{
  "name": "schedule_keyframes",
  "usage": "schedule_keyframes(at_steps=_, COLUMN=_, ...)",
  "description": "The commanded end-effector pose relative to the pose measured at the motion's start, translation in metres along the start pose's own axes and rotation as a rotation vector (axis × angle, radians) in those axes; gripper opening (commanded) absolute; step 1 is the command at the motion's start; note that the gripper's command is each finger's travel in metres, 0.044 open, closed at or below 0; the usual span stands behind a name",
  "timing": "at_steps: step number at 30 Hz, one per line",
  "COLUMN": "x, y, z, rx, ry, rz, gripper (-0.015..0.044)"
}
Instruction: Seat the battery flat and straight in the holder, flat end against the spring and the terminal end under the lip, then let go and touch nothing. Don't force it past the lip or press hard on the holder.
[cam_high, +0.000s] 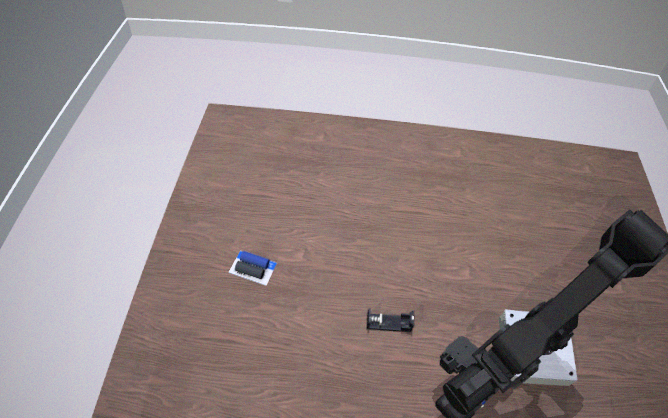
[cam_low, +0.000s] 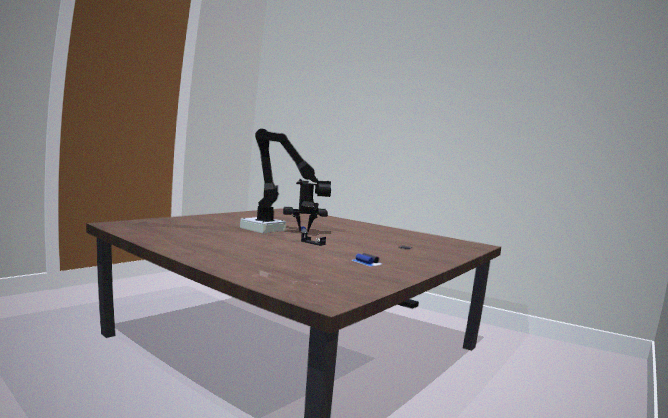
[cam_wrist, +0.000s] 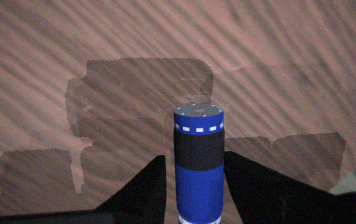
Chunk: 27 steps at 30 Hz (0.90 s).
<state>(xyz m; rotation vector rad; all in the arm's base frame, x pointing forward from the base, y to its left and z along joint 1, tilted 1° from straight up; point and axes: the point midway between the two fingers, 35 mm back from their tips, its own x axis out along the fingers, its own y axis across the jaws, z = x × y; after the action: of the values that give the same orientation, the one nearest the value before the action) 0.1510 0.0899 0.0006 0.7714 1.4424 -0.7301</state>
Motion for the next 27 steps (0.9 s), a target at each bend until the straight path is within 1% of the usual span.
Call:
schedule_keyframes(at_steps=1, x=0.002, y=-0.001, z=-0.001, rx=0.004, ry=0.004, rz=-0.007, gripper=0.0114)
schedule_keyframes(at_steps=6, x=0.002, y=-0.001, z=-0.001, rx=0.004, ry=0.004, rz=-0.007, gripper=0.0081)
schedule_keyframes(at_steps=9, x=0.0, y=-0.001, z=-0.001, rx=0.004, ry=0.004, rz=-0.007, gripper=0.0077)
schedule_keyframes(at_steps=15, x=-0.043, y=0.0, z=0.0, rx=0.004, ry=0.004, rz=-0.006, gripper=0.0077)
schedule_keyframes(at_steps=20, x=-0.049, y=0.0, z=0.0, rx=0.0, ry=0.004, rz=-0.006, gripper=0.0077)
schedule_keyframes(at_steps=27, x=-0.058, y=0.019, z=0.034, rx=-0.149, ry=-0.002, rz=0.002, gripper=0.0077)
